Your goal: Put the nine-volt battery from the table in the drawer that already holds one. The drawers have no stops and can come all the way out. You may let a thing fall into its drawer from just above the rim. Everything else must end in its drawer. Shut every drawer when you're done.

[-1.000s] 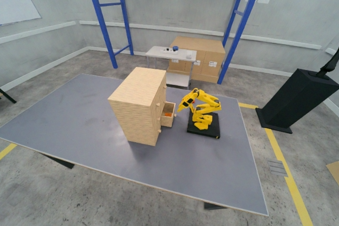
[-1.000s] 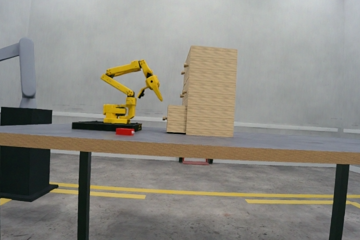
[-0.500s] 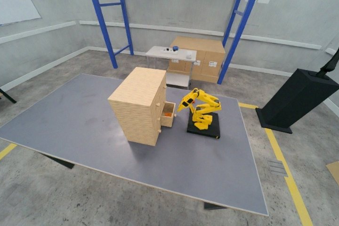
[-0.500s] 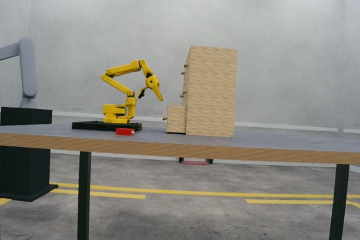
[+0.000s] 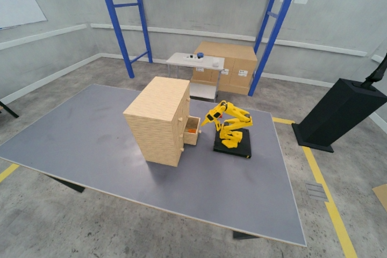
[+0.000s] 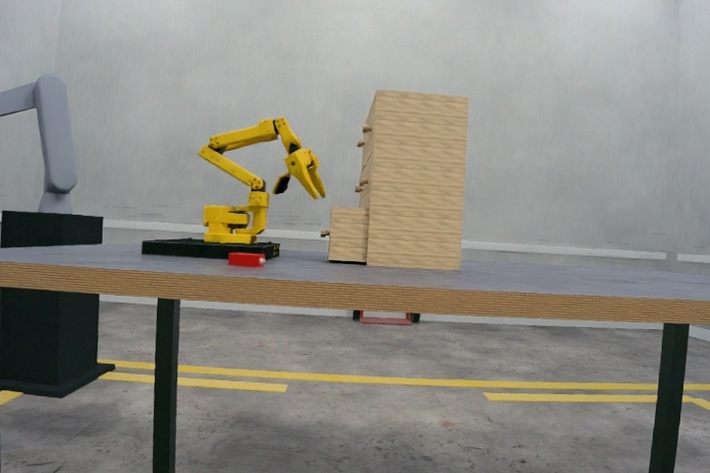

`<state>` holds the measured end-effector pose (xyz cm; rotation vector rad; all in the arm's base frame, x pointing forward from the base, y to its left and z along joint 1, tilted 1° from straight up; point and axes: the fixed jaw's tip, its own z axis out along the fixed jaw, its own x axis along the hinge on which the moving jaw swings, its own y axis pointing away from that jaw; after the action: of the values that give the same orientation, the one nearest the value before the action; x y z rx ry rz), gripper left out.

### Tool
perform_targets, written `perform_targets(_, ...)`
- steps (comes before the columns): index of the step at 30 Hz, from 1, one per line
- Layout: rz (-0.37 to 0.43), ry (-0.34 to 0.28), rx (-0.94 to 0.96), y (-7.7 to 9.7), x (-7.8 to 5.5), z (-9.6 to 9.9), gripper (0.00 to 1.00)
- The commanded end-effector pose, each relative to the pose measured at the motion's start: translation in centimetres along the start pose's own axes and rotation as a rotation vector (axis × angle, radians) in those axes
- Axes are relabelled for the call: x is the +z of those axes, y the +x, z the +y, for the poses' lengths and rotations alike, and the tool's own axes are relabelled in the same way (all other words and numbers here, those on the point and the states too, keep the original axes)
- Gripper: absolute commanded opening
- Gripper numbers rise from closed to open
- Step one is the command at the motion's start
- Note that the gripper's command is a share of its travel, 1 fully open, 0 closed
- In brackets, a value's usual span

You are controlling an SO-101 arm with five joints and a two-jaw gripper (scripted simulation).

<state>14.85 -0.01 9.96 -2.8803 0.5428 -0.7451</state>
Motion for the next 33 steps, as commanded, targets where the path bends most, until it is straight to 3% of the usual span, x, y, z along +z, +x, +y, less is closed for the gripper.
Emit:
perform_targets(1,0.002,-0.005,0.1,0.06,-0.1,0.14,0.21)
perform_targets(33,0.012,-0.012,0.805,-0.29,-0.11,0.24,0.21)
